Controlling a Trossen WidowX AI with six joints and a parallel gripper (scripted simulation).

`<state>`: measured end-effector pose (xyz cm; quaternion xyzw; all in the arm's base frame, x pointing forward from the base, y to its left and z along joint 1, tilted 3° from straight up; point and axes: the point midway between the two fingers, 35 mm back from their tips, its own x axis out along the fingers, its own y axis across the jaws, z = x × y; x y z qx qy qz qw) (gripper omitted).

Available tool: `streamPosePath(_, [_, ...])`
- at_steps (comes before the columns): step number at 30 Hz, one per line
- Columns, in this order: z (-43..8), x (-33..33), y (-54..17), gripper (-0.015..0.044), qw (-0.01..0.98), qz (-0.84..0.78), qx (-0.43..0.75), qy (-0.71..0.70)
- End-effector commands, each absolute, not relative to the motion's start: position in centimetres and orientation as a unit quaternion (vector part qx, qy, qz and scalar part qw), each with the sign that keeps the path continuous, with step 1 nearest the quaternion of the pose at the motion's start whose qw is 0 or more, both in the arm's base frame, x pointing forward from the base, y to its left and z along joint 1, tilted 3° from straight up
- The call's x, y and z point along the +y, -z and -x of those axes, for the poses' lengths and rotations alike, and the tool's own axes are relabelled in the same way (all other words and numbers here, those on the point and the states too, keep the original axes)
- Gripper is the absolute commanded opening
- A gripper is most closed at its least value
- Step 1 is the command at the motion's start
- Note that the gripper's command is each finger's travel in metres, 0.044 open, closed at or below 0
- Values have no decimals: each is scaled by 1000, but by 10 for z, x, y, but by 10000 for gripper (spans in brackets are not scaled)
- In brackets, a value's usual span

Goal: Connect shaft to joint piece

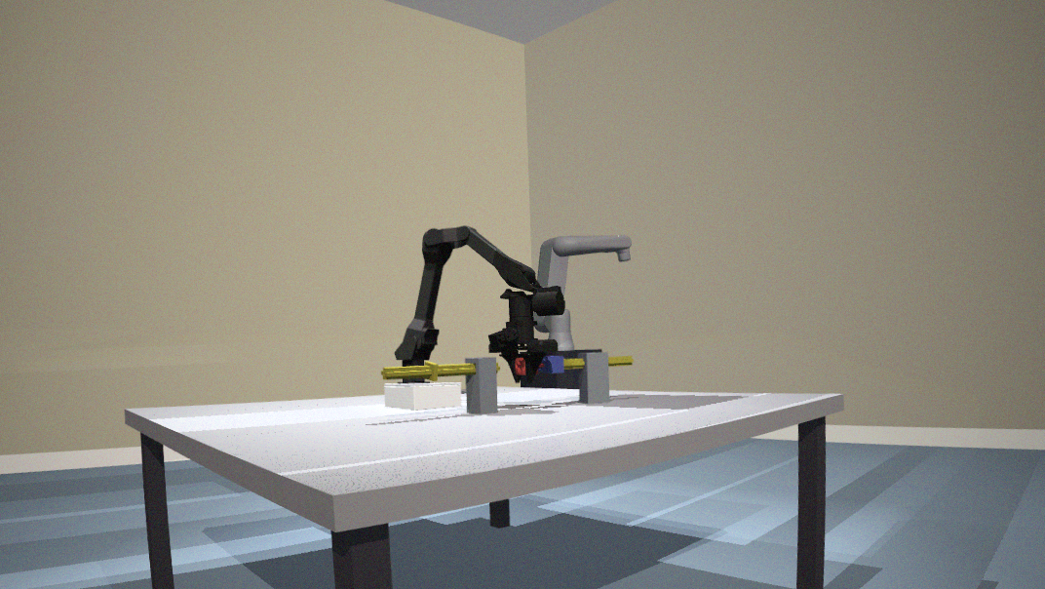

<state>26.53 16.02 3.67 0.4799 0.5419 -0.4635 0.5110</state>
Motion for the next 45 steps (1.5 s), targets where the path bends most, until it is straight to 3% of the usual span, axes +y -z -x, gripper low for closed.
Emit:
streamPosePath(1, [-265, 160, -37, 79, 511, -480, 543, 463])
streamPosePath(4, [-265, 160, -37, 147, 511, -480, 543, 463])
streamPosePath(6, [-265, 160, -37, 147, 511, -480, 543, 463])
streamPosePath(17, [-265, 160, -37, 436, 511, -480, 543, 463])
streamPosePath(38, [-265, 157, -65, 440, 487, -501, 565, 439])
streamPosePath(45, [-269, 159, -81, 440, 536, -450, 602, 386])
